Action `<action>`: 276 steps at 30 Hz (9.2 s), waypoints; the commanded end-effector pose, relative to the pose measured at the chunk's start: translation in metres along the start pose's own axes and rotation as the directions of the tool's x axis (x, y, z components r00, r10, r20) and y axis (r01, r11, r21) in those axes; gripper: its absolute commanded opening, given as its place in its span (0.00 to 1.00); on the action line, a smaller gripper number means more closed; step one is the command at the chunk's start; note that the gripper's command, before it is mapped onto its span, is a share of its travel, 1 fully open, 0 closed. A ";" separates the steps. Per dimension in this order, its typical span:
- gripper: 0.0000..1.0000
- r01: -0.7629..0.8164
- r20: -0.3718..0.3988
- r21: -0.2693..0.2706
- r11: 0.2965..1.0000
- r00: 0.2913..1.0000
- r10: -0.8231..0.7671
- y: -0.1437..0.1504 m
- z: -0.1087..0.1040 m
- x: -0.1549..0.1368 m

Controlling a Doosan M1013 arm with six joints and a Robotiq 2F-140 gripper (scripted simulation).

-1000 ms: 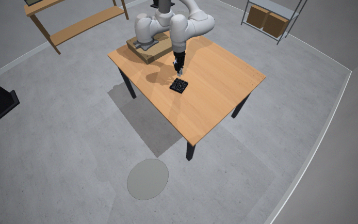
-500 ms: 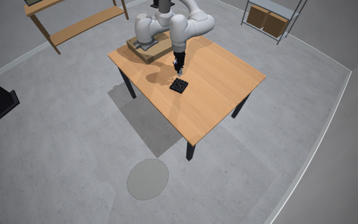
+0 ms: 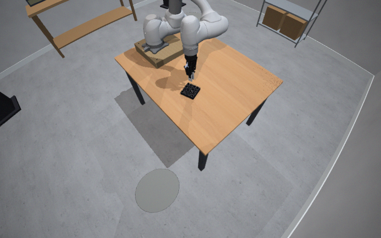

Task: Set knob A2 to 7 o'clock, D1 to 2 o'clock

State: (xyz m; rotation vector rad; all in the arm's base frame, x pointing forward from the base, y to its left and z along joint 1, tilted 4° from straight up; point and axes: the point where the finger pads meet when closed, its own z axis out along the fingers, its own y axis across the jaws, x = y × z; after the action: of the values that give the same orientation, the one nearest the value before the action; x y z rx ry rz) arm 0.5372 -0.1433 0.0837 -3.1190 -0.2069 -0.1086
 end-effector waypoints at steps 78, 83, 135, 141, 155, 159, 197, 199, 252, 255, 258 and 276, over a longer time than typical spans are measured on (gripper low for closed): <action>0.12 0.000 0.000 0.000 1.000 1.000 0.000 0.000 0.043 0.000; 0.12 0.000 0.000 0.000 1.000 1.000 0.000 0.000 0.043 0.000; 0.12 0.000 0.000 0.000 1.000 1.000 0.000 0.000 0.057 0.000; 0.12 0.000 0.000 0.000 1.000 1.000 0.000 0.000 0.057 0.000; 0.12 0.000 0.000 0.000 1.000 1.000 0.000 0.000 0.057 0.000; 0.05 0.000 0.000 0.000 1.000 1.000 0.000 0.000 0.057 0.000; 0.05 0.005 0.000 0.000 1.000 1.000 -0.005 0.000 0.057 0.000; 0.05 0.007 0.000 0.000 1.000 1.000 -0.007 0.000 0.057 0.000; 0.05 0.690 0.000 0.000 0.724 0.724 -0.690 0.000 0.057 0.000; 0.05 0.746 0.000 0.000 0.666 0.666 -0.746 0.000 0.057 0.000; 0.05 0.798 0.000 0.000 0.603 0.603 -0.798 0.000 0.057 0.000; 0.05 0.968 0.000 0.000 0.251 0.251 -0.968 0.000 0.057 0.000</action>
State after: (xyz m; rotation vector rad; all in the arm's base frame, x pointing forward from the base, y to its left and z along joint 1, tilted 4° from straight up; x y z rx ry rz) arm 0.5412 -0.1421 0.0268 -2.4465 -2.0195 -0.0950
